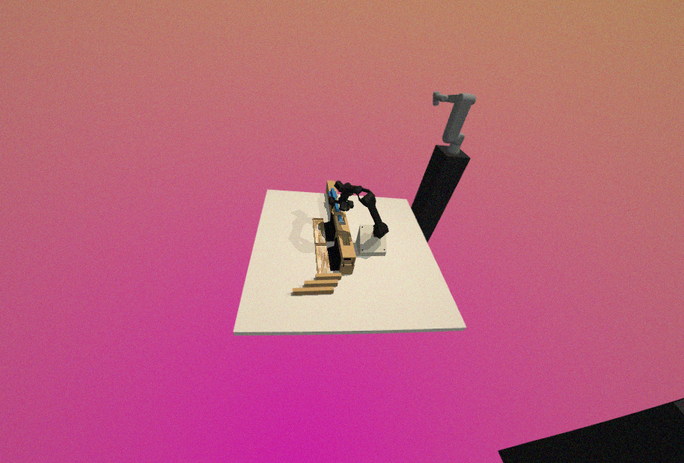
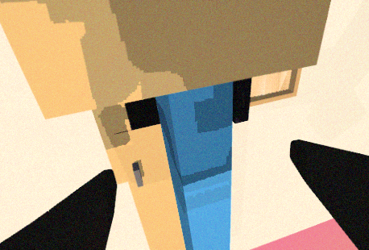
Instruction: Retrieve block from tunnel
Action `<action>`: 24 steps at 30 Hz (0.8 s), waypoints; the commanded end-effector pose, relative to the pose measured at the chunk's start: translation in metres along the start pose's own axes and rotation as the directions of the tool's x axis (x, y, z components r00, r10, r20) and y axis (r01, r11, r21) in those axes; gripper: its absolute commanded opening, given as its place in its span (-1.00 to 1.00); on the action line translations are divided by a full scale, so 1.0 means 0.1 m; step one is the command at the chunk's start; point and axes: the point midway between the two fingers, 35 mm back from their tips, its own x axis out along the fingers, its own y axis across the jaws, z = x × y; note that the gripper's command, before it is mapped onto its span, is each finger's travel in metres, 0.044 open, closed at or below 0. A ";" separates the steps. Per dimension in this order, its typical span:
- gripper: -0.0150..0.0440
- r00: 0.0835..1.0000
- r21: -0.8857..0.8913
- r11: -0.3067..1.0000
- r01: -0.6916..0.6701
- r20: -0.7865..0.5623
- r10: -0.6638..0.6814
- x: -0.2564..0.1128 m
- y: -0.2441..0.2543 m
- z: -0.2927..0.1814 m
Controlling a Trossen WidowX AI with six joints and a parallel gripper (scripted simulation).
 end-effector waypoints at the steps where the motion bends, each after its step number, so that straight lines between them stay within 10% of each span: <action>1: 1.00 1.000 0.005 1.000 -0.001 0.008 0.001 0.08 0.02 0.03; 10: 1.00 1.000 0.005 1.000 -0.001 0.009 0.001 0.21 0.05 0.06; 24: -0.25 1.000 0.000 1.000 0.001 0.000 -0.001 0.15 0.03 0.03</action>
